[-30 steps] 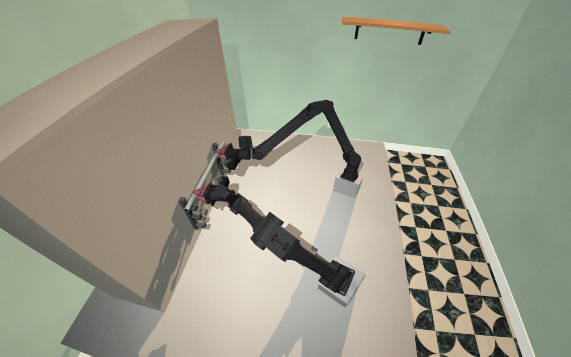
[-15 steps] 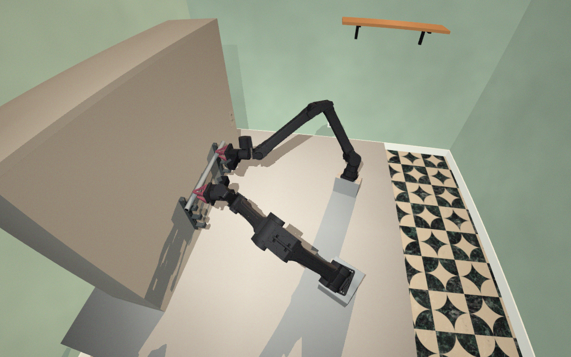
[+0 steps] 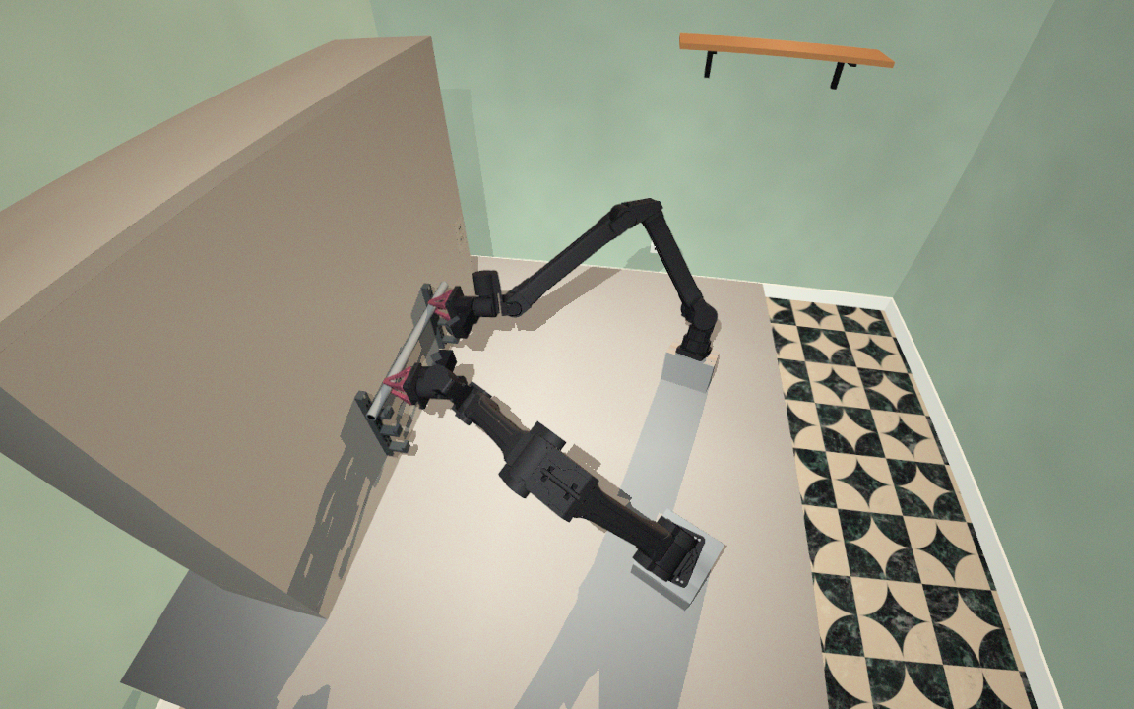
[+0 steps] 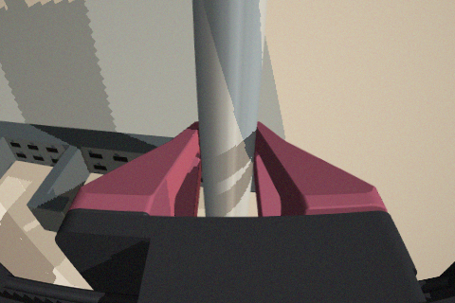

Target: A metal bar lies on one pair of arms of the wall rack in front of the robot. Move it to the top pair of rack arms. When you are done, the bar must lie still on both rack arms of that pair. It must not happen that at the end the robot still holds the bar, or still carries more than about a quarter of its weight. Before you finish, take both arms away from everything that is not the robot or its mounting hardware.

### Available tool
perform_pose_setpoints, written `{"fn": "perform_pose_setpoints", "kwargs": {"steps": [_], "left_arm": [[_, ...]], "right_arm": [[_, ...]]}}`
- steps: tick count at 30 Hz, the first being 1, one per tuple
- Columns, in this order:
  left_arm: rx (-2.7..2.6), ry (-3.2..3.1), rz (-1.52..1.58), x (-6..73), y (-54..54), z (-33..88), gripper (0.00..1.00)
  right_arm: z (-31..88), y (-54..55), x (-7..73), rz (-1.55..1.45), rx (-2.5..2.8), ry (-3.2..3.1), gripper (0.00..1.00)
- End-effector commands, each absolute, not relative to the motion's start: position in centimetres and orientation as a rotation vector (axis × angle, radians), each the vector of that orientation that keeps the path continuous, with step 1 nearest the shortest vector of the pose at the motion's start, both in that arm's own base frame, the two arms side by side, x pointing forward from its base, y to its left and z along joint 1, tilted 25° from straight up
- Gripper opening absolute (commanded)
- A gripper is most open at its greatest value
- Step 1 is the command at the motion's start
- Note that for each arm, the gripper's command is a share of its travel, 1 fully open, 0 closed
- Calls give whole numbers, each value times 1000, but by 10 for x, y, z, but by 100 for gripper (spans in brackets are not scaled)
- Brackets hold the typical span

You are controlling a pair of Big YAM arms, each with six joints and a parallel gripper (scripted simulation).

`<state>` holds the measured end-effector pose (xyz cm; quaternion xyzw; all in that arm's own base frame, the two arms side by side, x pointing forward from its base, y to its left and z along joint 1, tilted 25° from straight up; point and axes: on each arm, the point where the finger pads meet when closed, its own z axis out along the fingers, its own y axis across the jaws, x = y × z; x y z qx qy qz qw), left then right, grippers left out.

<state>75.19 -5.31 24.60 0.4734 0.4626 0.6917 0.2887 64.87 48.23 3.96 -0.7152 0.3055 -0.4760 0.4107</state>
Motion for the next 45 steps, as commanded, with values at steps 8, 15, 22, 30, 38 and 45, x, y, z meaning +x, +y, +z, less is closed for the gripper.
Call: {"fn": "perform_pose_setpoints", "kwargs": {"steps": [8,15,22,30,38,45], "left_arm": [[1162,1115,1850,757,-84,302,0],[1162,1115,1850,757,-83,300,0],[1162,1115,1850,758,-81,298,0],[1162,1115,1850,758,-79,295,0],[1162,1115,1850,759,-75,290,0],[1162,1115,1850,759,-73,286,0]], "right_arm": [[116,532,646,-1200,-1688,691,0],[116,535,646,-1200,-1688,691,0],[94,522,647,-1200,-1688,691,0],[82,516,648,-1200,-1688,691,0],[74,513,648,-1200,-1688,691,0],[69,511,648,-1200,-1688,691,0]]}}
